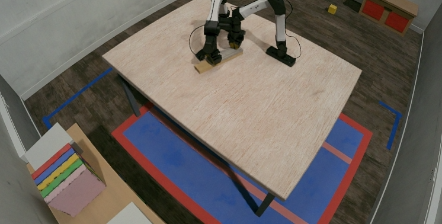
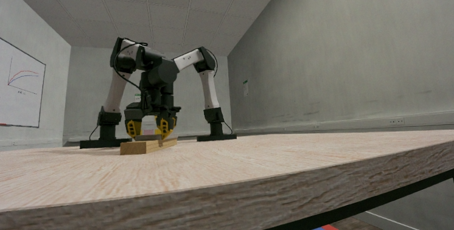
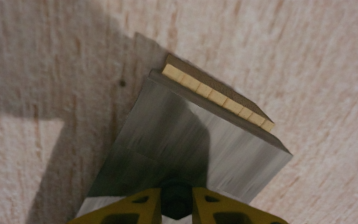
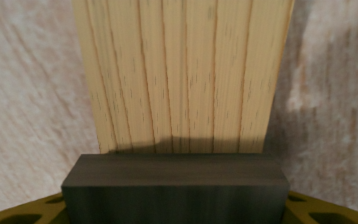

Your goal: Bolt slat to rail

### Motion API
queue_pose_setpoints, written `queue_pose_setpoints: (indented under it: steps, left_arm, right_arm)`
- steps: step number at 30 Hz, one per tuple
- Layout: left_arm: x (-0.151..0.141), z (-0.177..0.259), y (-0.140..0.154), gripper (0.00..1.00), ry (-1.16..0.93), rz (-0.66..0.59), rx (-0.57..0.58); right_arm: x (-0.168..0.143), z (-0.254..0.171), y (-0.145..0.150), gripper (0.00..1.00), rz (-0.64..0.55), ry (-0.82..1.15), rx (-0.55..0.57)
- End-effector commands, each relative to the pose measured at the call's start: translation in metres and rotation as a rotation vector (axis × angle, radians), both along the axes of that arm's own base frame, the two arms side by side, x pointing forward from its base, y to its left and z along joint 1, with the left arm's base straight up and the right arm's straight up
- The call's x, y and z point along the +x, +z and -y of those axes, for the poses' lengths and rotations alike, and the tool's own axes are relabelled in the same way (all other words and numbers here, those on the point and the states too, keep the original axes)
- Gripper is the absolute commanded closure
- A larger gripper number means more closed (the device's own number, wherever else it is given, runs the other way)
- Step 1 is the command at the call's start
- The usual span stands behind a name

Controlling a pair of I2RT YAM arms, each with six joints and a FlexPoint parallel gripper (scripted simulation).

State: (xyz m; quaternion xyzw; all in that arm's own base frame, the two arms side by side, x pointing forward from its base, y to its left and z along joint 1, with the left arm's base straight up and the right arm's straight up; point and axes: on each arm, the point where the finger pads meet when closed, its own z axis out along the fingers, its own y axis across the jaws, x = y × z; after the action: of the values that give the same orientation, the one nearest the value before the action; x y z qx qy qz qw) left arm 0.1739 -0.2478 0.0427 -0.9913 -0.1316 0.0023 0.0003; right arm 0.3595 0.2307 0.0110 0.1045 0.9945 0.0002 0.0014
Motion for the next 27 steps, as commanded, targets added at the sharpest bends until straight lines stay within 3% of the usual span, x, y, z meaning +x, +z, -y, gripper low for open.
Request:
queue_pose_setpoints:
  steps: [1,3,5,21,25,27]
  left_arm:
    - [0.0033,0.0027,0.0032,0.86,0.0,0.011,-0.009]
    - [0.0035,0.0029,0.0026,0.86,-0.002,0.01,-0.005]
    - [0.0028,0.0019,0.0036,0.64,0.003,0.01,-0.012]
    - [0.0028,0.0019,0.0036,0.64,0.003,0.011,-0.012]
    - [0.0025,0.0018,0.0058,0.64,0.215,0.01,-0.013]
    - [0.0025,0.0018,0.0058,0.64,0.215,0.01,-0.013]
  right_arm:
    - [0.0034,-0.0026,0.0069,0.33,0.019,-0.002,0.011]
    - [0.0034,-0.0026,0.0069,0.33,0.019,-0.002,0.011]
    - [0.0034,-0.0026,0.0069,0.33,0.019,-0.002,0.011]
    - [0.0034,-0.0026,0.0069,0.33,0.019,-0.002,0.011]
    - [0.0034,-0.0026,0.0069,0.33,0.019,-0.002,0.011]
    - [0.0034,-0.0026,0.0069,0.33,0.019,-0.002,0.011]
